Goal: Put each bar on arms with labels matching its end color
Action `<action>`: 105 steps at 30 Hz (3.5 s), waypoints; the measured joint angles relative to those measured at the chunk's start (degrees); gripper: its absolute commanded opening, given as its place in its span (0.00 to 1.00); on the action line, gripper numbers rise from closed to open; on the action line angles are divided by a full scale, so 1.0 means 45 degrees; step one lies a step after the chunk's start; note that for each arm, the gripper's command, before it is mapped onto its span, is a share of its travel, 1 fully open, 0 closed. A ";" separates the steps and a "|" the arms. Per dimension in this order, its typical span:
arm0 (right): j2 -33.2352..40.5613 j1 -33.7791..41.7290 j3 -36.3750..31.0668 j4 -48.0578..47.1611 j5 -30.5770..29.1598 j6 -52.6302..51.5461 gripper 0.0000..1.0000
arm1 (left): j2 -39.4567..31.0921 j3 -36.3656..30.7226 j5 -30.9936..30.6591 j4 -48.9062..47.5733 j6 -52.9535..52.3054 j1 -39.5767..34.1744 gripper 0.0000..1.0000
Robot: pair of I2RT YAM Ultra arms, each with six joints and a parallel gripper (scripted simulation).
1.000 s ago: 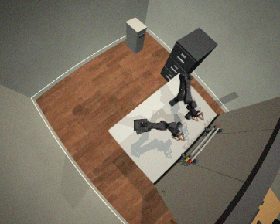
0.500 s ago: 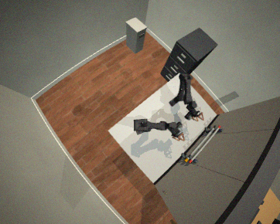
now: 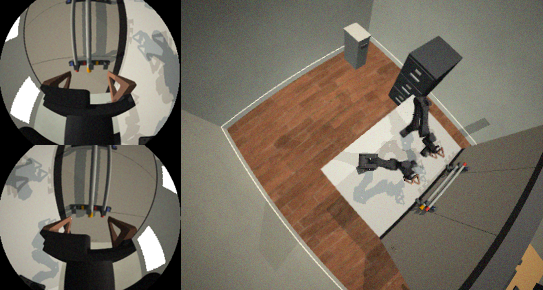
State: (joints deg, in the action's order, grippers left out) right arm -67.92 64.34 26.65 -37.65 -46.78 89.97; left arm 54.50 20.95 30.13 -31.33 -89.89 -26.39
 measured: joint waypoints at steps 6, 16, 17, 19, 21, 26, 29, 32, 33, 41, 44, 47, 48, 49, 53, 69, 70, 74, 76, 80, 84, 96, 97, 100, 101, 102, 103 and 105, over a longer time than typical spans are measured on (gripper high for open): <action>-0.0855 -0.0432 -0.0024 -0.0806 0.0447 0.0000 1.00 | 0.1122 -0.0117 -0.0379 -0.1069 0.0000 0.0355 1.00; -0.2574 -0.1180 -0.0019 -0.2521 0.1195 0.0000 1.00 | 0.3288 -0.0121 -0.0976 -0.3264 0.0000 0.0947 1.00; -0.2769 -0.1258 -0.0019 -0.2691 0.1273 0.0000 1.00 | 0.3536 -0.0121 -0.1035 -0.3483 0.0000 0.1005 1.00; -0.3157 -0.1404 -0.0015 -0.3031 0.1423 0.0000 1.00 | 0.4027 -0.0117 -0.1151 -0.3934 0.0000 0.1117 1.00; -0.3521 -0.1540 -0.0015 -0.3337 0.1559 0.0000 1.00 | 0.4493 -0.0117 -0.1253 -0.4333 0.0000 0.1219 1.00; -0.4133 -0.1753 -0.0010 -0.4046 0.1836 0.0000 1.00 | 0.5265 -0.0112 -0.1462 -0.5246 0.0000 0.1375 1.00; -0.4707 -0.1957 -0.0010 -0.4522 0.2021 0.0000 1.00 | 0.5984 -0.0112 -0.1598 -0.5848 0.0000 0.1525 1.00; -0.5314 -0.2152 -0.0010 -0.4945 0.2205 0.0000 1.00 | 0.6727 -0.0112 -0.1729 -0.6392 0.0000 0.1666 1.00; -0.5503 -0.2215 -0.0010 -0.5081 0.2268 0.0000 1.00 | 0.6965 -0.0112 -0.1773 -0.6577 0.0000 0.1710 1.00; -0.6615 -0.2560 0.0238 -0.5935 0.2652 0.0005 1.00 | 0.8310 0.0121 -0.2045 -0.7684 -0.0005 0.1948 1.00; -0.6640 -0.2560 0.0272 -0.6125 0.2715 0.0010 1.00 | 0.8335 0.0155 -0.2089 -0.7922 -0.0005 0.1948 1.00; -0.6640 -0.2560 0.0301 -0.6256 0.2744 0.0010 1.00 | 0.8335 0.0185 -0.2113 -0.8072 -0.0005 0.1948 1.00; -0.6640 -0.2560 0.0306 -0.6285 0.2749 0.0010 1.00 | 0.8335 0.0189 -0.2118 -0.8102 -0.0005 0.1948 1.00; -0.6640 -0.2560 0.0311 -0.6305 0.2759 0.0010 1.00 | 0.8335 0.0189 -0.2118 -0.8126 -0.0005 0.1948 1.00; -0.6640 -0.2560 0.0311 -0.6348 0.2769 0.0015 1.00 | 0.8335 0.0189 -0.2127 -0.8174 -0.0005 0.1948 1.00; -0.6640 -0.2560 0.0311 -0.6373 0.2778 0.0015 1.00 | 0.8335 0.0189 -0.2137 -0.8204 -0.0005 0.1948 1.00; -0.6640 -0.2560 0.0311 -0.6373 0.2778 0.0015 1.00 | 0.8335 0.0189 -0.2137 -0.8204 -0.0005 0.1948 1.00; -0.6640 -0.2560 0.0311 -0.6373 0.2778 0.0015 1.00 | 0.8335 0.0189 -0.2137 -0.8204 -0.0005 0.1948 1.00; -0.6640 -0.2560 0.0311 -0.6373 0.2778 0.0015 1.00 | 0.8330 0.0194 -0.2137 -0.8189 -0.0005 0.1948 1.00; -0.6625 -0.2560 0.0389 -0.6207 0.2778 0.0024 1.00 | 0.8310 0.0282 -0.2137 -0.7878 -0.0010 0.1948 1.00; -0.6290 -0.2560 0.0529 -0.5863 0.2778 0.0034 1.00 | 0.7922 0.0432 -0.2137 -0.7451 -0.0019 0.1948 1.00; -0.5479 -0.2560 0.0884 -0.4804 0.2778 0.0039 1.00 | 0.7009 0.0831 -0.2137 -0.6207 -0.0019 0.1948 1.00; -0.5401 -0.2560 0.0918 -0.4692 0.2778 0.0039 1.00 | 0.6921 0.0869 -0.2137 -0.6086 -0.0019 0.1948 1.00; -0.5158 -0.2560 0.1039 -0.4371 0.2778 0.0039 1.00 | 0.6654 0.1010 -0.2137 -0.5731 -0.0019 0.1948 1.00; -0.5081 -0.2560 0.1088 -0.4269 0.2778 0.0039 1.00 | 0.6572 0.1064 -0.2137 -0.5615 -0.0019 0.1948 1.00; -0.5008 -0.2560 0.1132 -0.4163 0.2778 0.0039 1.00 | 0.6489 0.1112 -0.2137 -0.5498 -0.0019 0.1948 1.00; -0.4935 -0.2560 0.1175 -0.4061 0.2778 0.0039 1.00 | 0.6411 0.1161 -0.2137 -0.5382 -0.0019 0.1948 1.00; -0.4794 -0.2560 0.1263 -0.3847 0.2778 0.0039 1.00 | 0.6261 0.1258 -0.2137 -0.5144 -0.0019 0.1948 1.00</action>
State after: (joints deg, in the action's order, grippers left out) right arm -89.49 52.82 32.34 -54.96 -34.28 90.15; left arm 82.67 26.61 20.51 -54.48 -89.97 -17.63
